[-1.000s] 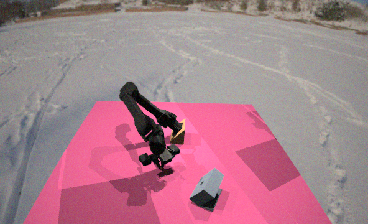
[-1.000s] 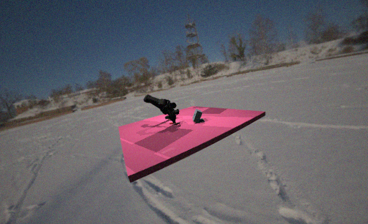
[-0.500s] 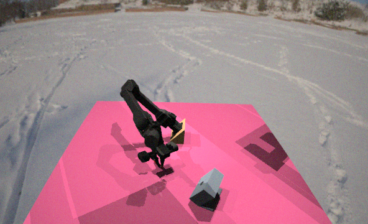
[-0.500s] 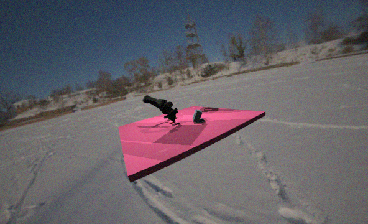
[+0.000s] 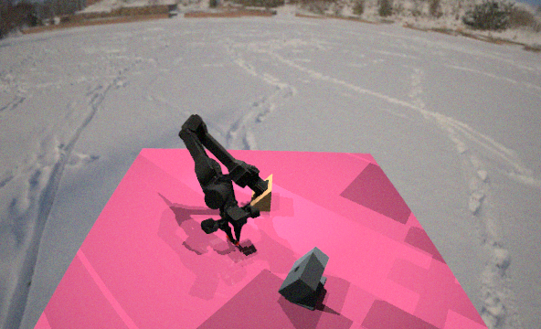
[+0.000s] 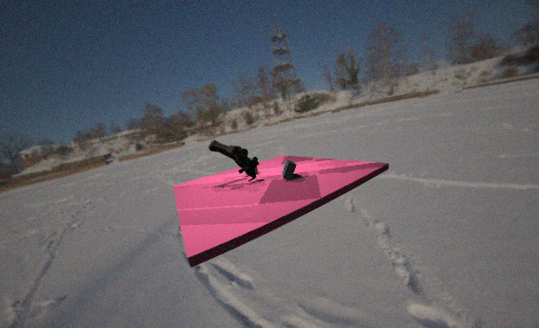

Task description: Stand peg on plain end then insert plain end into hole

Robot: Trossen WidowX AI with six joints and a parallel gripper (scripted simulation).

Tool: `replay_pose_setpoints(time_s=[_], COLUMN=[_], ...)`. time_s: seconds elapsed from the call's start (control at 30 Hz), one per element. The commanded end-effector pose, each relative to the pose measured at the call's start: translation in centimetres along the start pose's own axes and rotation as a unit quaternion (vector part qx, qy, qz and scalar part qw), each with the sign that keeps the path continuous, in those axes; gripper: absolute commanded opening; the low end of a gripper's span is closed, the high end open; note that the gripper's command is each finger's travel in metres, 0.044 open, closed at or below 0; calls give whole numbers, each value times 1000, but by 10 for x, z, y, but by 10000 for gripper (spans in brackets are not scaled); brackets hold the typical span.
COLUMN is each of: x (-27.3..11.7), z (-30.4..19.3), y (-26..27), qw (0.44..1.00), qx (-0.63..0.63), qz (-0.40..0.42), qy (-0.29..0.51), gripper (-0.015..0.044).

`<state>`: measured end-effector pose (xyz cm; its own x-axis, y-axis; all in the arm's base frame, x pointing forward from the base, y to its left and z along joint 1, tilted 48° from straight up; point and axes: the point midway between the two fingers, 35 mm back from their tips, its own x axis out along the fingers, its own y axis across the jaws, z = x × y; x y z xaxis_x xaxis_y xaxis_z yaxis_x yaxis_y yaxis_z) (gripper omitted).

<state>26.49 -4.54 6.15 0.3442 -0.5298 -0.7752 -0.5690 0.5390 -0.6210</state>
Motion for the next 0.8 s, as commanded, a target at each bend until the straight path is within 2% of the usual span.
replay_pose_setpoints(time_s=[0.0, 0.77], x=[-1, -14], z=[-2, -11], y=[2, 1], qw=[1000, 993], qx=[-2, -3], qz=[2, 2], qy=[-15, -115], gripper=[51, 51])
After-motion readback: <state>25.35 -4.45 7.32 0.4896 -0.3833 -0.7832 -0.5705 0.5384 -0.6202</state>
